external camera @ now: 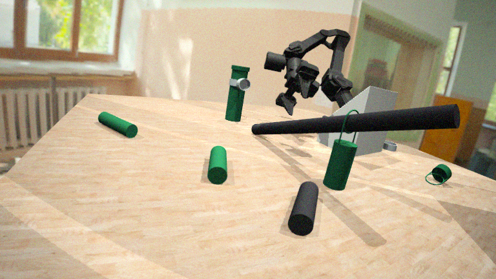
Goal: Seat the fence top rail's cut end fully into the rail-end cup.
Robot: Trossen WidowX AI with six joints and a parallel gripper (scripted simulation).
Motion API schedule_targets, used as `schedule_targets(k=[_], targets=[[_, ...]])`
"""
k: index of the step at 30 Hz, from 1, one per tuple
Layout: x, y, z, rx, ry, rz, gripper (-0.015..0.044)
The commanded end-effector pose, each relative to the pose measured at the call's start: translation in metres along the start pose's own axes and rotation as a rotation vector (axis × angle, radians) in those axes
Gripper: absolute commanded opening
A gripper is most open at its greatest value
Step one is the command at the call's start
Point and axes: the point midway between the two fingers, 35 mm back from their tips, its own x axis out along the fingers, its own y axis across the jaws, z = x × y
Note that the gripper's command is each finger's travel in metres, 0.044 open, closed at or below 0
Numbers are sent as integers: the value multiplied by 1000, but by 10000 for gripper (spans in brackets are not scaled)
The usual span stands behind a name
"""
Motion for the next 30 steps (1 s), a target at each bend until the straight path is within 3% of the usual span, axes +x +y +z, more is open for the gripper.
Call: schedule_targets(k=[1,11,21,30], targets=[[0,0,0,-20,-6,4,426],[-9,-21,-13,-1251,-365,180,440],[-41,-73,-59,-2670,-997,366,440],[-57,-111,-76,-3089,-1347,472,440]])
